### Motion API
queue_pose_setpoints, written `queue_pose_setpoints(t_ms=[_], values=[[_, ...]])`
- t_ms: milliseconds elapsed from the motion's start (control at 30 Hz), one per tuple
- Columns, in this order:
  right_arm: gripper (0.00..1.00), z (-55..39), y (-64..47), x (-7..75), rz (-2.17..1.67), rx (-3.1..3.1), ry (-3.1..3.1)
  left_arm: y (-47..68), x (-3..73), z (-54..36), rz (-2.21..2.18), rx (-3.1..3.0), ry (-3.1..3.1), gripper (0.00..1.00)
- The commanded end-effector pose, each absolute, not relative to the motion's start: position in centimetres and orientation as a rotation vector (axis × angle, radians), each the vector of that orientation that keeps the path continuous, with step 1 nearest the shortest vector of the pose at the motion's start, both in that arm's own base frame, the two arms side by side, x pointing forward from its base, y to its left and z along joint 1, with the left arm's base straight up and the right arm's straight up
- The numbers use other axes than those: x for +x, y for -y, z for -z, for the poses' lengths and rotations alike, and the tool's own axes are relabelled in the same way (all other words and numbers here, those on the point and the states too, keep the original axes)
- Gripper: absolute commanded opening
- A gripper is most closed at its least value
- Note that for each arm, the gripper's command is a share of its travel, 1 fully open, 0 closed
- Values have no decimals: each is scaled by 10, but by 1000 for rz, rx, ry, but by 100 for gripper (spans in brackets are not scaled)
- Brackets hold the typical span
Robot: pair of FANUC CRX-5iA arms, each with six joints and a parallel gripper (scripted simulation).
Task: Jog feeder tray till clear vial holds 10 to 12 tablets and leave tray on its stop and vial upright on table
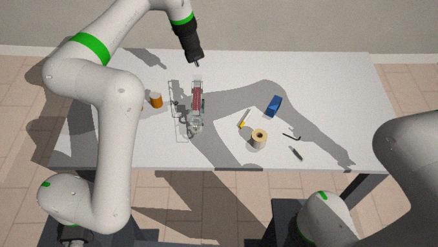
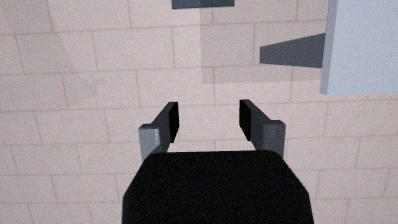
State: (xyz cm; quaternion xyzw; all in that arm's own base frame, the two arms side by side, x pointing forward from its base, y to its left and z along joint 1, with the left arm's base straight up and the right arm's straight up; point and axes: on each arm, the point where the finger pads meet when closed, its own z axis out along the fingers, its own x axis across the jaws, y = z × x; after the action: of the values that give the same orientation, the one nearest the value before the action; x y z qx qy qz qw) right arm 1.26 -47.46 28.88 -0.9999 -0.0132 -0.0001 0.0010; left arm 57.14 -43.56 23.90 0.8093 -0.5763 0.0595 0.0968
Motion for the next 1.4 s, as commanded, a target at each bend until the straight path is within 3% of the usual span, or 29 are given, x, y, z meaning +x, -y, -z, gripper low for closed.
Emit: queue_pose_setpoints(t_ms=[0,1367], values=[[100,-290,475,13,0,-3141,41,438,574,-240,-70,2268,2067,0],[100,-290,475,13,0,-3141,41,439,575,-189,-4,2166,2276,0]])
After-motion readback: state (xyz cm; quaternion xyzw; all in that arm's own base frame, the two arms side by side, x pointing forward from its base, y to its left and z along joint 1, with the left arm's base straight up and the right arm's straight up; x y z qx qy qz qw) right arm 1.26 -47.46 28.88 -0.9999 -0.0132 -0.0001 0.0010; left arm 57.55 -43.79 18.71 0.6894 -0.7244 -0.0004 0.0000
